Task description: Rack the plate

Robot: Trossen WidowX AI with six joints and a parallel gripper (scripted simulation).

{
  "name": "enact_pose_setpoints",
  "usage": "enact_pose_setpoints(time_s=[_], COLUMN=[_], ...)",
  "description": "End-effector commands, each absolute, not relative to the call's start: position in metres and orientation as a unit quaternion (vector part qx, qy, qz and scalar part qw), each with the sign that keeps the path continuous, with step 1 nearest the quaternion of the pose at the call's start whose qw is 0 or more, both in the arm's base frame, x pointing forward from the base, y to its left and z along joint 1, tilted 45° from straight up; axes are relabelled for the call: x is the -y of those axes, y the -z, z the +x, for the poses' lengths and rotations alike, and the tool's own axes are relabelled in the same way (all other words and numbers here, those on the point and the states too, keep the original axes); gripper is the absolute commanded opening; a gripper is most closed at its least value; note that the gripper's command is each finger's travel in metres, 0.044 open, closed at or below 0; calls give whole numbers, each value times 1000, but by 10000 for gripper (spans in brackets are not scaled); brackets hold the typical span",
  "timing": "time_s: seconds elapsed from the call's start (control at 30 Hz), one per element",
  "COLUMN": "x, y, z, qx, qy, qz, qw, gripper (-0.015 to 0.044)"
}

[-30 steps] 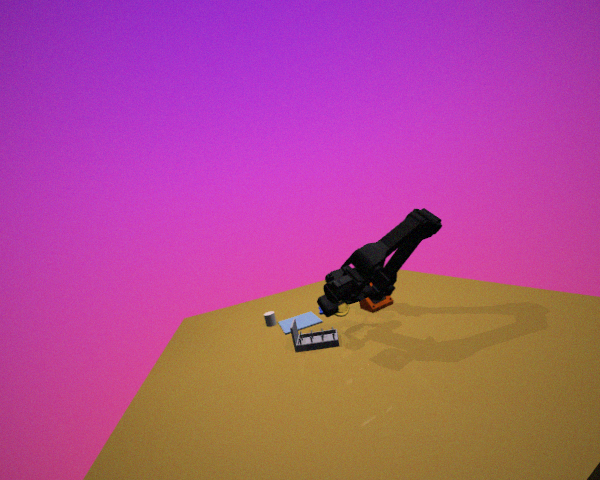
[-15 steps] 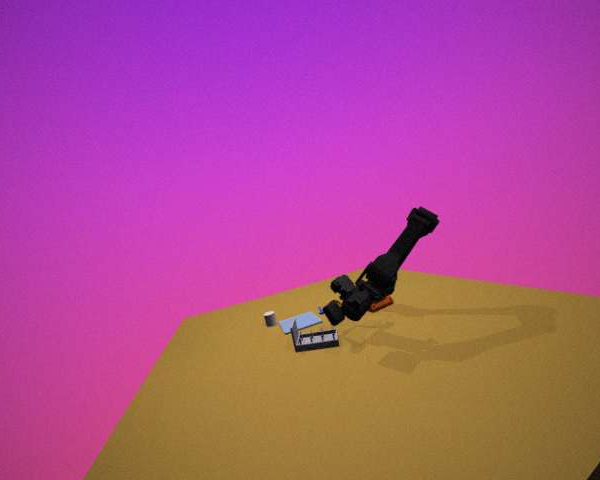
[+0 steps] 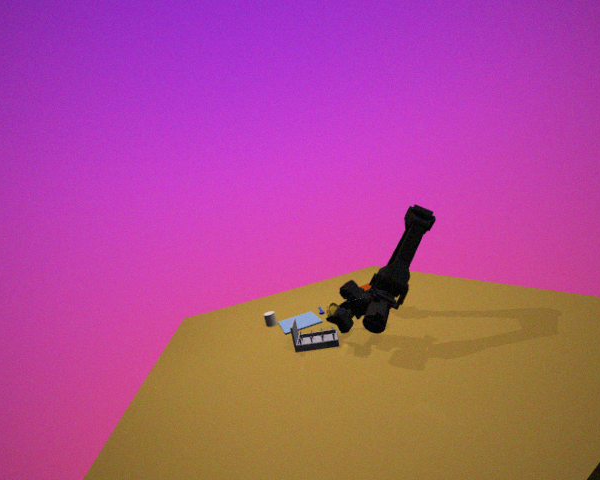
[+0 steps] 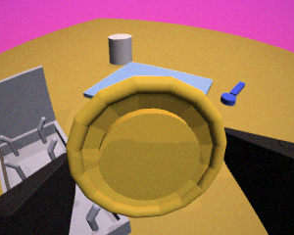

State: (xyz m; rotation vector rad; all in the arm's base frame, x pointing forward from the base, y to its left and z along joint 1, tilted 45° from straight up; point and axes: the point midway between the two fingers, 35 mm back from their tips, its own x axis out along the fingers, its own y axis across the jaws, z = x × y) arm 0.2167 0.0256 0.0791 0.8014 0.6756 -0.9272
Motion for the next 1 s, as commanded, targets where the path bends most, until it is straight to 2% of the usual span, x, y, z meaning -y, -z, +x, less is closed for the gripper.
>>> enact_pose_setpoints(time_s=[0.0, 0.97], x=[-28, -62], y=[-81, -105], z=[217, 209], qx=[-281, -84], qy=[412, 260], qz=[365, 375], qw=[786, 886], gripper=[0, 0])
